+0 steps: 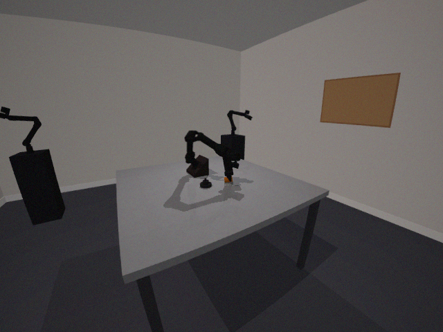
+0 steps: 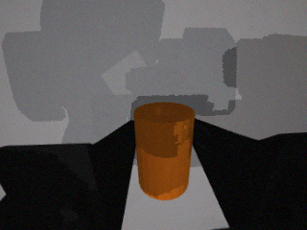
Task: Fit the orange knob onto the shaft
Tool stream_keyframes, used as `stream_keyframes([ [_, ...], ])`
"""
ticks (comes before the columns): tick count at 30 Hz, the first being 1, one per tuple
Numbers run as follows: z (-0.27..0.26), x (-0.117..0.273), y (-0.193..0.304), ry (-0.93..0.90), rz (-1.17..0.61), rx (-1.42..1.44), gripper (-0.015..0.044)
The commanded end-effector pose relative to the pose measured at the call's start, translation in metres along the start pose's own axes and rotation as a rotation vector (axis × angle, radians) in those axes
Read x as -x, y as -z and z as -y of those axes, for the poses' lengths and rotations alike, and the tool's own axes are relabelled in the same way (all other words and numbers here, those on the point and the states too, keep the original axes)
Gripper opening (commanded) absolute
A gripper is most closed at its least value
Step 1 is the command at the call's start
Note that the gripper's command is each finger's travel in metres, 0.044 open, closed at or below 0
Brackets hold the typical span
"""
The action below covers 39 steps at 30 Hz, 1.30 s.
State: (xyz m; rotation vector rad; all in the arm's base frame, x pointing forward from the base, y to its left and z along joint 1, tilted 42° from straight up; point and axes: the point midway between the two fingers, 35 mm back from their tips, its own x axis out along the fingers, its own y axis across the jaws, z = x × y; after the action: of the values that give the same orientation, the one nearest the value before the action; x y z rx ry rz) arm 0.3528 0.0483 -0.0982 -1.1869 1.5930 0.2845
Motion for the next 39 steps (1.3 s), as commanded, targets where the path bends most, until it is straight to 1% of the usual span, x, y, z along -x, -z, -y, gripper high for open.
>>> stream_keyframes([
  [1, 0.000, 0.004, 0.003, -0.002, 0.057, 0.004, 0.0179],
  [39, 0.000, 0.017, 0.034, -0.008, 0.582, 0.009, 0.0179],
])
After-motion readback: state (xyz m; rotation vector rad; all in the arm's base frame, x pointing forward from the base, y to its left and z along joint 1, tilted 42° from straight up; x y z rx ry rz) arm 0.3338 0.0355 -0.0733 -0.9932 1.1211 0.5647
